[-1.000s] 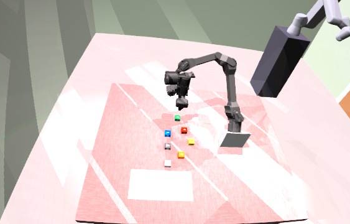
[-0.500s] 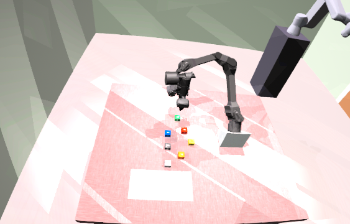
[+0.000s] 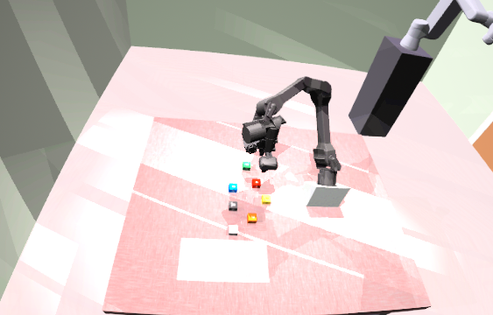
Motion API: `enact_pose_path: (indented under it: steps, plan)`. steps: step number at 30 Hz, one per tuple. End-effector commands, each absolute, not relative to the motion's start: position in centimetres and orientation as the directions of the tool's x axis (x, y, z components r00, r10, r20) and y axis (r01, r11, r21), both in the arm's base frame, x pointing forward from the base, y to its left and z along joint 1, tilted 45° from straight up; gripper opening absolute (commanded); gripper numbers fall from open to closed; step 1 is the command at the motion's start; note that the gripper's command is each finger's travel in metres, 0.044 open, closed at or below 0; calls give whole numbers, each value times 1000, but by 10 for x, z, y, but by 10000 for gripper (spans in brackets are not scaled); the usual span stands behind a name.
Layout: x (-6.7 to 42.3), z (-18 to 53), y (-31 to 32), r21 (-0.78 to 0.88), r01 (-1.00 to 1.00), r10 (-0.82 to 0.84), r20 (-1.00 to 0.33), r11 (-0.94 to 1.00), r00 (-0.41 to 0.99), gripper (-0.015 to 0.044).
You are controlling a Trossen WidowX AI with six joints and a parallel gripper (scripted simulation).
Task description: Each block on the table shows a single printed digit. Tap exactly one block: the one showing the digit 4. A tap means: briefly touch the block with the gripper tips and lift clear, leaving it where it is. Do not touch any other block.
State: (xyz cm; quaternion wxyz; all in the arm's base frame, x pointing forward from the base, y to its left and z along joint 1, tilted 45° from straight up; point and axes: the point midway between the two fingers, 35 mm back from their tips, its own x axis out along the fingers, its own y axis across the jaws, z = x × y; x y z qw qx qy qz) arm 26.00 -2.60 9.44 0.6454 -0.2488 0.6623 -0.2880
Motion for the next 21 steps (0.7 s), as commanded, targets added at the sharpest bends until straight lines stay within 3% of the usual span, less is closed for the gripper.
enact_pose_path:
  steps: [1, 20, 21]
  plan:
    - [255, 90, -25, -703, 70, -701, -711, 708, -49, 400]
    - [255, 90, -25, -703, 70, -701, -711, 708, -49, 400]
    - [255, 88, -27, -702, 70, -701, -712, 708, -49, 374]
